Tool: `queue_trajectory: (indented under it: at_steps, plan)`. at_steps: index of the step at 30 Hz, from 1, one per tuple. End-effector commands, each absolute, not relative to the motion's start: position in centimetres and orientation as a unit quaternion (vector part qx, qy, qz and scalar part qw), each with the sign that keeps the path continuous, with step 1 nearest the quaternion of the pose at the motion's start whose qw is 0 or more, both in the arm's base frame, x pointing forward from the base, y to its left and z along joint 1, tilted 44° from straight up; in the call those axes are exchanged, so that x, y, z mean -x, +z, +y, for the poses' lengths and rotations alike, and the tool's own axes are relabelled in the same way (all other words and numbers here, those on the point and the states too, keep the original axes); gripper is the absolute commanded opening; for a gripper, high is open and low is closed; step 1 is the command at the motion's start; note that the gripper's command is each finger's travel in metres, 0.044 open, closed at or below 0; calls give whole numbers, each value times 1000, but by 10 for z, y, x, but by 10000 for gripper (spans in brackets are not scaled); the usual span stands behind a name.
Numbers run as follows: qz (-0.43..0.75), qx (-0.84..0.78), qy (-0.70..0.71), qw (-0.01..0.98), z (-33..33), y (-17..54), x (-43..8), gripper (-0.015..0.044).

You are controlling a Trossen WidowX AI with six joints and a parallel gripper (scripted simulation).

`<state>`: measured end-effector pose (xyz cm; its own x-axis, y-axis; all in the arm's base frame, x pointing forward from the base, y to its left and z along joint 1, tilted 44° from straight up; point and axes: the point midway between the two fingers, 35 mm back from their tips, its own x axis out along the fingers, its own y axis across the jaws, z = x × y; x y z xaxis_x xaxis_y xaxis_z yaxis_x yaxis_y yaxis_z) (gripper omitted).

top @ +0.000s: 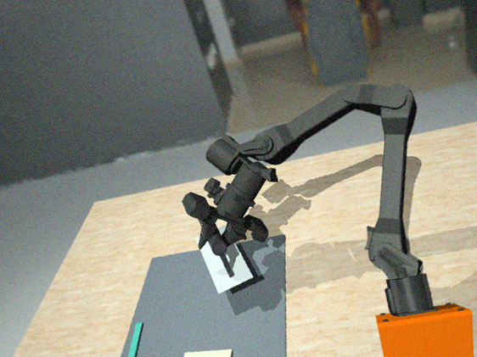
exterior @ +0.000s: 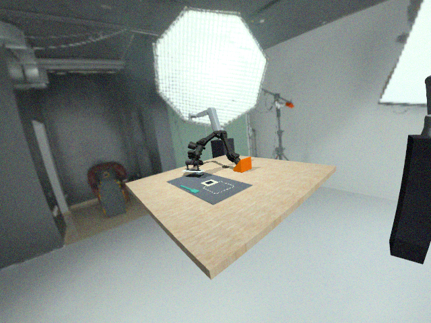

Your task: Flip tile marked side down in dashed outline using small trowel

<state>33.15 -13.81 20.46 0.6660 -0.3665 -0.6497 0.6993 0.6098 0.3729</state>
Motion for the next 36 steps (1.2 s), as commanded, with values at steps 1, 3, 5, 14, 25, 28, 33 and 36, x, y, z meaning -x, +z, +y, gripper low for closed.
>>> queue_trajectory:
  at_steps: [1, 3, 5, 14, 25, 28, 33, 36]
  plan:
    - [249, -312, -317, 860, -132, 197, -343, 0]
    - [235, -312, -327, 861, -129, 190, -349, 0]
    - [220, -311, -337, 861, -126, 183, -354, 0]
    - [144, -318, -373, 860, -107, 156, -370, 0]
    - [54, -339, -398, 851, -80, 133, -369, 0]
    - [54, -339, -398, 851, -80, 133, -369, 0]
    - [54, -339, -398, 851, -83, 130, -369, 0]
    - [54, -339, -398, 851, -86, 126, -369, 0]
